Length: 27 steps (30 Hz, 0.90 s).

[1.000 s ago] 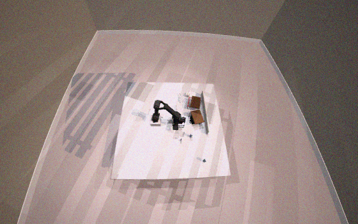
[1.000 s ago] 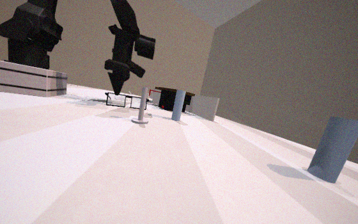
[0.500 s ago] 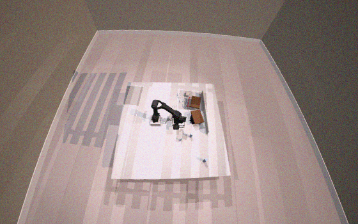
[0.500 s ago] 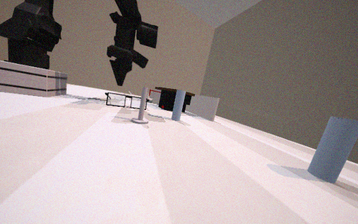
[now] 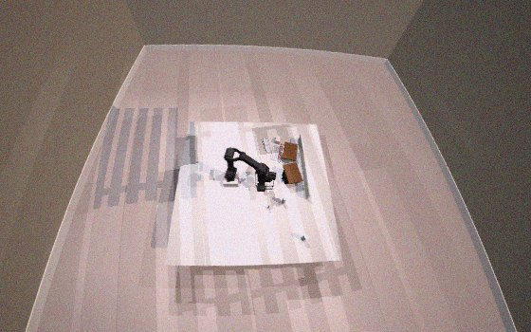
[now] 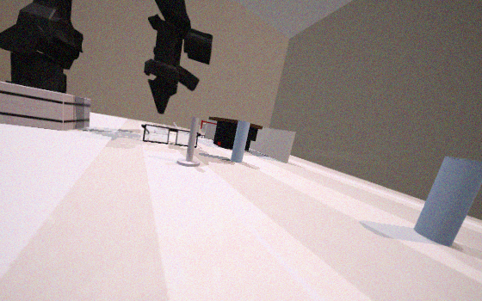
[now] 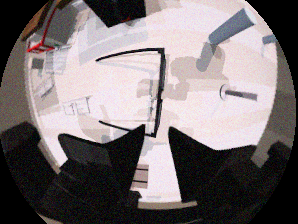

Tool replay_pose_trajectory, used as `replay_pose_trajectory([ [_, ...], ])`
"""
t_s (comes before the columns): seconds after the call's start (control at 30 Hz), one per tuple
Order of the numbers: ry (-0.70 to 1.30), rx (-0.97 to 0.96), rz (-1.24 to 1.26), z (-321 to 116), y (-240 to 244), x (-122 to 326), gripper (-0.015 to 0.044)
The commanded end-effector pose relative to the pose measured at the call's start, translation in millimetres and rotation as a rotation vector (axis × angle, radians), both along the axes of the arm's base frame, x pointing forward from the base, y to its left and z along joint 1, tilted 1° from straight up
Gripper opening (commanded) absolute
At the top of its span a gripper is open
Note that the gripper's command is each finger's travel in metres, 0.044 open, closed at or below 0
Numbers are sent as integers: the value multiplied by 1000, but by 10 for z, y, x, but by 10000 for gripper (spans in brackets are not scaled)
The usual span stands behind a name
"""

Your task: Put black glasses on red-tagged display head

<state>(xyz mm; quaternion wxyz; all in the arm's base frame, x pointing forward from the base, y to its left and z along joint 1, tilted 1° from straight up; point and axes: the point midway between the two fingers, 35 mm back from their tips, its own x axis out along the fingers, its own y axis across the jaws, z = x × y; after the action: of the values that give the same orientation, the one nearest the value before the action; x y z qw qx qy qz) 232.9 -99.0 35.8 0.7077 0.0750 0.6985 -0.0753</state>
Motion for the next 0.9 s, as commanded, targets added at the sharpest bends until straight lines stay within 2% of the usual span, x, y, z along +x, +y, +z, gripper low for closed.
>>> replay_pose_trajectory([
  [0.0,0,3,6,-35,5,3,140],
  [0.87,1,3,6,-463,4,15,140],
])
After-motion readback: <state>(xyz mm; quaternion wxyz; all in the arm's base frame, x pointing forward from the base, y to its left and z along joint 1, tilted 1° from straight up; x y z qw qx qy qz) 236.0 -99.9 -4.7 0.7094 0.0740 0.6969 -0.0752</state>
